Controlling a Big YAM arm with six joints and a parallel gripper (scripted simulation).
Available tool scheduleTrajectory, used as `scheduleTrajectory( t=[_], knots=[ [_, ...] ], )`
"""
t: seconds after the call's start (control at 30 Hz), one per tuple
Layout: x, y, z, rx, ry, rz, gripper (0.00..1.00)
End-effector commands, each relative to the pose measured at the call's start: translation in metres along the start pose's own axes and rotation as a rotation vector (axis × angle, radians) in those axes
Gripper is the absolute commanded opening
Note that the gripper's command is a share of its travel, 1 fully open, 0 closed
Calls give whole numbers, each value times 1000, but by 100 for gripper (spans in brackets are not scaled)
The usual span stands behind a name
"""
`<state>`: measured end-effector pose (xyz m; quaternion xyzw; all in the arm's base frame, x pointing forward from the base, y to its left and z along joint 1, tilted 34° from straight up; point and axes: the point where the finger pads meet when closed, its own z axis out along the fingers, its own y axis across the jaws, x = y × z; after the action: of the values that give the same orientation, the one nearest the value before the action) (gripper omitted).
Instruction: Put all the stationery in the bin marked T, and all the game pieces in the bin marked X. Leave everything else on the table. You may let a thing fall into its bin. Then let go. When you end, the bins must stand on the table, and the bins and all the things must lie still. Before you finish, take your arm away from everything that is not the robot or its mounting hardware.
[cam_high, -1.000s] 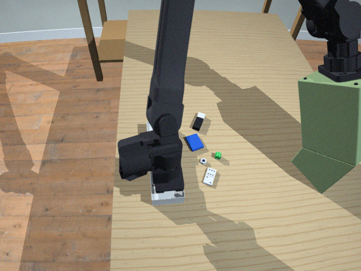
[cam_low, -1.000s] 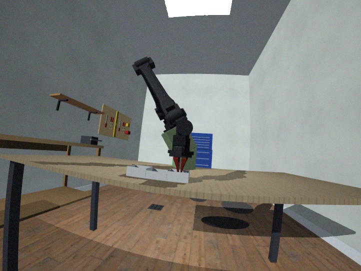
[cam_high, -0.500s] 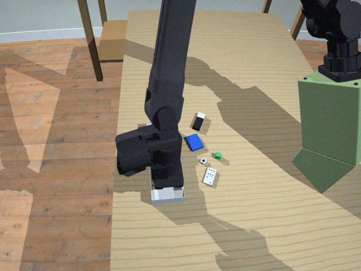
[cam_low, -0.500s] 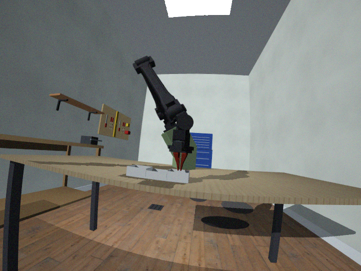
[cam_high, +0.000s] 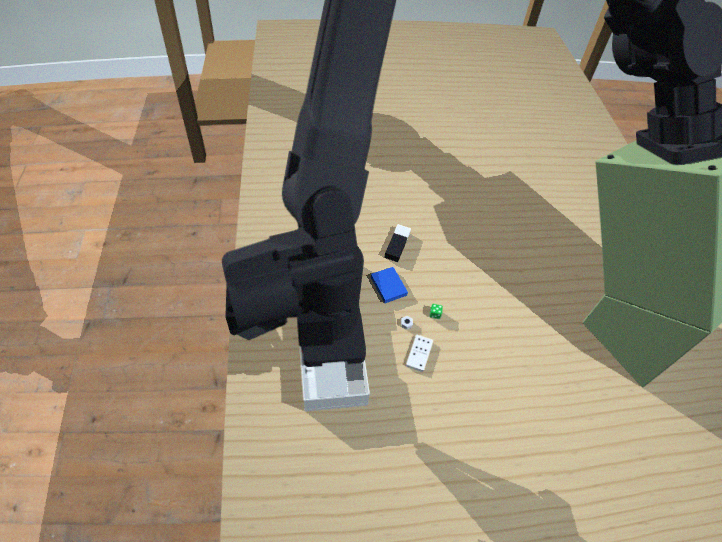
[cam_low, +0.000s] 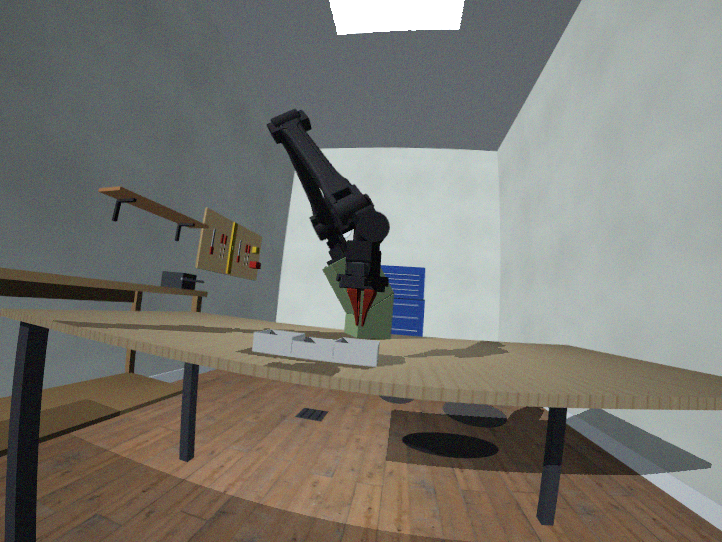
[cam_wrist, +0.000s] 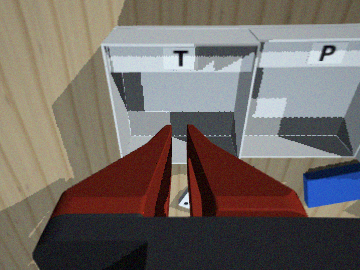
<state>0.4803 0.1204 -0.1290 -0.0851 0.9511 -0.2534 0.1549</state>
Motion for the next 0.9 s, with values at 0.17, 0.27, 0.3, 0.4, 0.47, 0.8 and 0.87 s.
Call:
scheduleTrajectory(
  t=[0.17,0.27,0.3,0.4,0.47,0.8,0.87],
  knots=[
    [-4,5,-50,-6,-23,-3,8],
    [-22,7,-81,-15,-48,16,8],
    [-22,7,-89,-16,-49,16,8],
    [-22,7,-98,-17,-49,17,8],
    [-15,6,-113,-15,-40,11,8],
    [2,-3,-138,10,19,10,8],
    [6,-4,-136,11,24,6,8]
  ],
)
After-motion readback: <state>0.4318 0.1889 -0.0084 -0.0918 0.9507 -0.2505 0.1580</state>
